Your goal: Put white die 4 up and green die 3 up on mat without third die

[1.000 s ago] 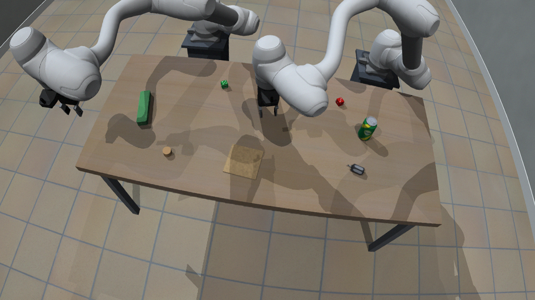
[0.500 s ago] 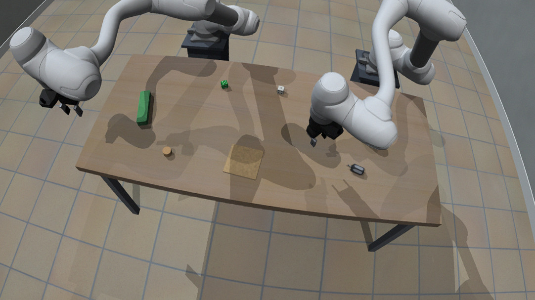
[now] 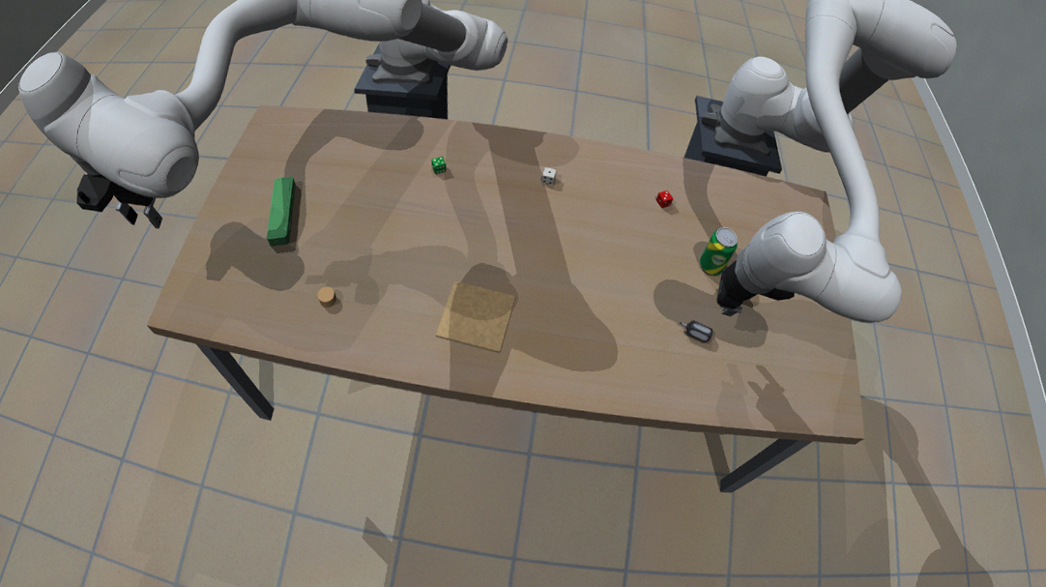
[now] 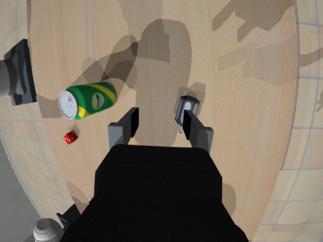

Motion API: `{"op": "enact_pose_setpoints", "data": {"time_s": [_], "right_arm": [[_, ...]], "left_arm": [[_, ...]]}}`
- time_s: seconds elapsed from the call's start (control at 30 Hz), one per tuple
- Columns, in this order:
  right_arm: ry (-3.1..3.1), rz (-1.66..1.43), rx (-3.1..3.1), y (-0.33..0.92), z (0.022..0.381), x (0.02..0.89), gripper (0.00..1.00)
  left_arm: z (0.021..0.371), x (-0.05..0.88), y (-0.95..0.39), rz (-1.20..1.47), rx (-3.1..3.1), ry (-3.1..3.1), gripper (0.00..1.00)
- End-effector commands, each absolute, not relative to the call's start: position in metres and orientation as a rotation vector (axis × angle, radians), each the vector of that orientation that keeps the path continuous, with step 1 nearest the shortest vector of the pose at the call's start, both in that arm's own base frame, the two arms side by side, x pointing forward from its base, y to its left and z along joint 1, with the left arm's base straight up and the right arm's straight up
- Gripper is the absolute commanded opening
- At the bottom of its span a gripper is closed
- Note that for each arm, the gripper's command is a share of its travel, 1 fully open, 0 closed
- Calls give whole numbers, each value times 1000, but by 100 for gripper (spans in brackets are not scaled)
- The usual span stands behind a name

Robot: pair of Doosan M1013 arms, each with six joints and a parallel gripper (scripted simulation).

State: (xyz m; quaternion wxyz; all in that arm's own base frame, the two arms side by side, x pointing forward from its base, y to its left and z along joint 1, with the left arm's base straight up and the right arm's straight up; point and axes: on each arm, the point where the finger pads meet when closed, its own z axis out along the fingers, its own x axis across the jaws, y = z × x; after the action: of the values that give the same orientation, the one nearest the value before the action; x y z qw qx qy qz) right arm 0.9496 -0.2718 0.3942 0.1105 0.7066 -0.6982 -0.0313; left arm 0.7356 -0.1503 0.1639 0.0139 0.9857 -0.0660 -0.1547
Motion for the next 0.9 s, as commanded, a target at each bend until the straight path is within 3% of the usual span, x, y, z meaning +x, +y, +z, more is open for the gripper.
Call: {"op": "enact_pose_setpoints", "data": {"time_s": [0.0,0.37,0.87], "right_arm": [[-2052,-90,2077,-272,396,949,100],[-2052,-90,2077,-272,396,949,100],[-2052,-90,2077,-272,396,949,100]], "left_arm": [[164,725,-81,-526,3076,106,100],[160,679,66,-603,3005,635,100],[156,517,280,-773,2529,1702,100]]}}
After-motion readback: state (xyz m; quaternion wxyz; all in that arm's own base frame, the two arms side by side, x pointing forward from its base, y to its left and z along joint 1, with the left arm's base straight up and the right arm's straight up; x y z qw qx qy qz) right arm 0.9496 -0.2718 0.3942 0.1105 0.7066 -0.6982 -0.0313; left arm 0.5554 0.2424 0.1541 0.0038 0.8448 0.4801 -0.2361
